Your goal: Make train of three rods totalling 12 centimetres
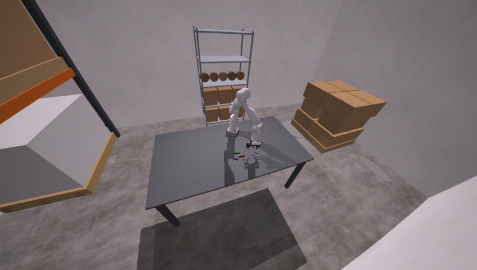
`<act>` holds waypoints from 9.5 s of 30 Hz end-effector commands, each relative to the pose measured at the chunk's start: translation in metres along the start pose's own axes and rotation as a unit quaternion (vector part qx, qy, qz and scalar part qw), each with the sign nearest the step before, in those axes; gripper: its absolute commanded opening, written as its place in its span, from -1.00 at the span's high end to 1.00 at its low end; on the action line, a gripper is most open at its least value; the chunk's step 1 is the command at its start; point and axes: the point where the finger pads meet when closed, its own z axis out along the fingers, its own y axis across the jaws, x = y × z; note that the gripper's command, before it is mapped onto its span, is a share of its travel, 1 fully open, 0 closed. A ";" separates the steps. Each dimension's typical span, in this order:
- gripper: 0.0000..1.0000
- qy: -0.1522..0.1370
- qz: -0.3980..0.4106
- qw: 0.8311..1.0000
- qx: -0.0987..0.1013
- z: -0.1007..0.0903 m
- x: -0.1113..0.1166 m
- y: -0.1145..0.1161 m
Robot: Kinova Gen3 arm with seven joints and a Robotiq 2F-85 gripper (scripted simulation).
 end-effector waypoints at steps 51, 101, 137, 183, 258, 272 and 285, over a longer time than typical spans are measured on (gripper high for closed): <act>-1.00 0.011 -0.759 0.651 -0.007 -0.003 0.010 0.002; -1.00 0.016 -0.797 0.604 -0.010 -0.005 0.014 0.001; -1.00 0.016 -0.797 0.604 -0.010 -0.005 0.014 0.001; -1.00 0.006 -0.730 0.683 -0.005 -0.001 0.011 0.005; -1.00 0.001 0.457 0.889 0.002 -0.002 0.050 0.027; -1.00 0.007 0.564 0.825 0.012 -0.006 0.060 0.029; -1.00 0.009 0.601 0.799 0.015 -0.008 0.064 0.030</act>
